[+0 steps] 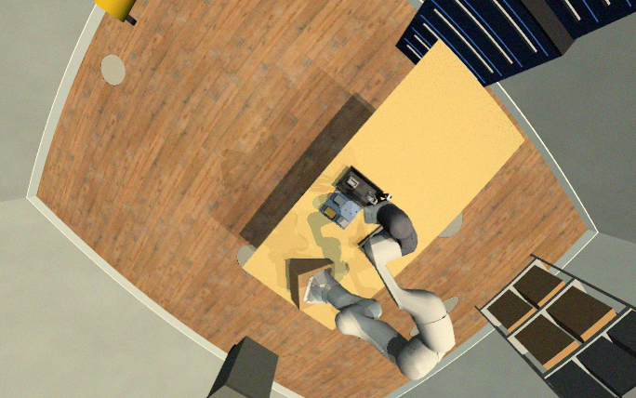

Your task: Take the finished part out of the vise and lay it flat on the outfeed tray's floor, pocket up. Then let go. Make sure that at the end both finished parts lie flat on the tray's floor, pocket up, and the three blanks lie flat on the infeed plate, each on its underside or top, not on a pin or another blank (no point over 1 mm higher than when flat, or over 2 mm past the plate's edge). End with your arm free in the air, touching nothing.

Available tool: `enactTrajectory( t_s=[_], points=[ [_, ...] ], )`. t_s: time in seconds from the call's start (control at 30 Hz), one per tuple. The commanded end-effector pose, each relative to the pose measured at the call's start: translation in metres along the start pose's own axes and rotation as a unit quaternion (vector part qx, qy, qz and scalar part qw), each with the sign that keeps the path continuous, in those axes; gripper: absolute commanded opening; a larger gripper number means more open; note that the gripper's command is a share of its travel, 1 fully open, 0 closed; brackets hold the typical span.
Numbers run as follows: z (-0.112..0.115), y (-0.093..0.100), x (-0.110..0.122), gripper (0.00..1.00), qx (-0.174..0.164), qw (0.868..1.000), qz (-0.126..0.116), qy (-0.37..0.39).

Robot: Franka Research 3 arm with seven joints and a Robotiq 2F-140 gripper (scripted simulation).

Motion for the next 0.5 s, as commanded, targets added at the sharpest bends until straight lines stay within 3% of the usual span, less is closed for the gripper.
enactTrajectory(
  t_s=[0.0,0.47],
  points=[
    [-0.001,0.001,0.000,0.00,0.001,1.000,0.000,-0.003],
    [-0.001,-0.014,0.000,0.00,0.001,1.000,0.000,-0.003]
  ],
)
Point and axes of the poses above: the point where the finger pads meet when closed, its own y axis back along the fingers, its own x axis across the jaws, z = x × y, the point moved 8 cm from there along y, back along the fingers, and after that the axes turned 8 degrees about -y, right-handed, at the moved point
